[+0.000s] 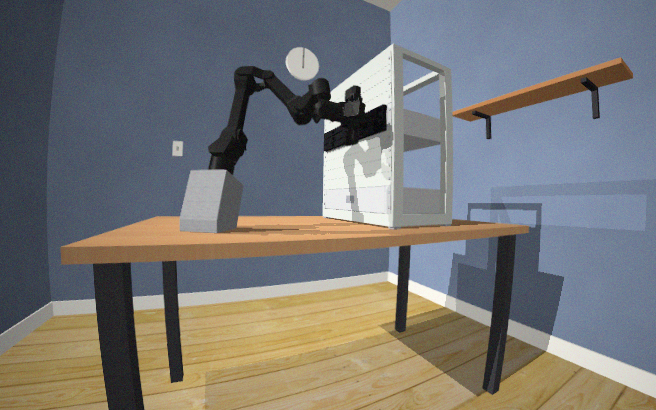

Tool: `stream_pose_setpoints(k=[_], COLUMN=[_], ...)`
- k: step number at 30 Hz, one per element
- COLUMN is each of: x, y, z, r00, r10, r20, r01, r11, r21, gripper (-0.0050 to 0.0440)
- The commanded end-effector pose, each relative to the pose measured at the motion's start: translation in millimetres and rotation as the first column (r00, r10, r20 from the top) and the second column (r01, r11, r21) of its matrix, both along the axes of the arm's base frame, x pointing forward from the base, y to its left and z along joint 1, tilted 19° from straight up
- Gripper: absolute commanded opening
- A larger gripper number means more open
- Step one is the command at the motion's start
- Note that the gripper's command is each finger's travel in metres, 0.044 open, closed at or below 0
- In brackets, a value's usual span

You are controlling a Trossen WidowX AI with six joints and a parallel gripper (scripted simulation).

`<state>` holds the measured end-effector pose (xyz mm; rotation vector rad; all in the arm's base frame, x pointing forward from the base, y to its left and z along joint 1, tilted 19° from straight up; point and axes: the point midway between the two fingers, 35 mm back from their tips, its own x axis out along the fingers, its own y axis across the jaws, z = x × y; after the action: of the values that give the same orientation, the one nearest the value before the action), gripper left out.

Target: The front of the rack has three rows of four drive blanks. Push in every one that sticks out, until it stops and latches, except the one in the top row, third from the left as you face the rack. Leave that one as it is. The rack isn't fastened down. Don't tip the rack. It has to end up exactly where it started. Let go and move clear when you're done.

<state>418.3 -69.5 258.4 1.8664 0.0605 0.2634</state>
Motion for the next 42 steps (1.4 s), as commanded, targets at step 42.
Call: stream_pose_setpoints(k=[42], x=[5.1], y=[-1.9], z=[12.8], r00=[1.000], r10=[-0.011], r20=[0.027], r01=[0.012], r11=[1.000], r21=[-0.010], gripper=[0.0000])
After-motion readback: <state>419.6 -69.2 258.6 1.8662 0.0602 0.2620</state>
